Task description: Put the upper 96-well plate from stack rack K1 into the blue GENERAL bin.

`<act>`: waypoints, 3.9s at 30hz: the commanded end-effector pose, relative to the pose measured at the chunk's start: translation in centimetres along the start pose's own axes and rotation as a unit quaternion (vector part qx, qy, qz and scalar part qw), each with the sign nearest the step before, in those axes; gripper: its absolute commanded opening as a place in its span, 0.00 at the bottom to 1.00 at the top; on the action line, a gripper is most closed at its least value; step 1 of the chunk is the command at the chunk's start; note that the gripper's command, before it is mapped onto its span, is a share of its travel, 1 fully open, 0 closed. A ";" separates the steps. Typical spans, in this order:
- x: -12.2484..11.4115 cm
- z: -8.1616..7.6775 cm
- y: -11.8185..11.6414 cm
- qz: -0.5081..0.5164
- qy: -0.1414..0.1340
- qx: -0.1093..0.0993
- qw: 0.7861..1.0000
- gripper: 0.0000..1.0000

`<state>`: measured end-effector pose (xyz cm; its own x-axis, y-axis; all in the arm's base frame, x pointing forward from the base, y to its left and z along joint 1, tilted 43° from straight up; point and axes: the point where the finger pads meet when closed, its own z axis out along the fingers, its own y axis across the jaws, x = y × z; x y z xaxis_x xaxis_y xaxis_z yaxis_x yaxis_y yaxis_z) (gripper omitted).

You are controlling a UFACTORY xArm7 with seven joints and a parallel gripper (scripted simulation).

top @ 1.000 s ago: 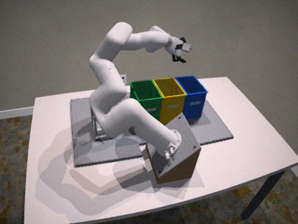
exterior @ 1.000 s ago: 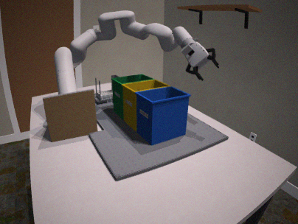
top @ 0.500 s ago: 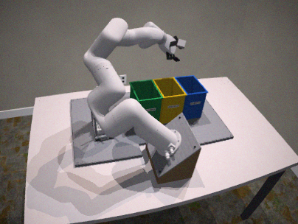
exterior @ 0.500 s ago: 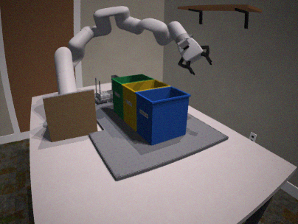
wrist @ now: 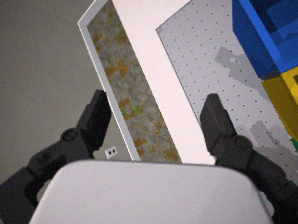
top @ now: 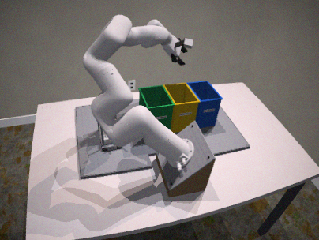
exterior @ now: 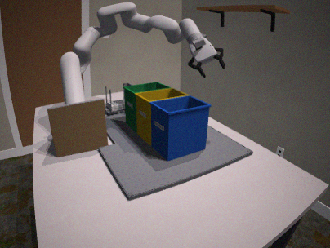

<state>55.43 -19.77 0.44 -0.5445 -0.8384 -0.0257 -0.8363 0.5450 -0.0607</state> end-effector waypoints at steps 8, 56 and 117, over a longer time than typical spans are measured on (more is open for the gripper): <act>-1.5 -3.3 1.6 -0.056 -0.030 -0.008 0.998 1.00; -7.7 -14.6 11.3 -0.349 -0.171 -0.014 0.921 1.00; -11.8 -26.6 28.3 -0.694 -0.311 0.072 0.645 1.00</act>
<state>37.74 4.96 24.66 0.8445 -0.4604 -0.2734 -0.5333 -0.6772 -0.5069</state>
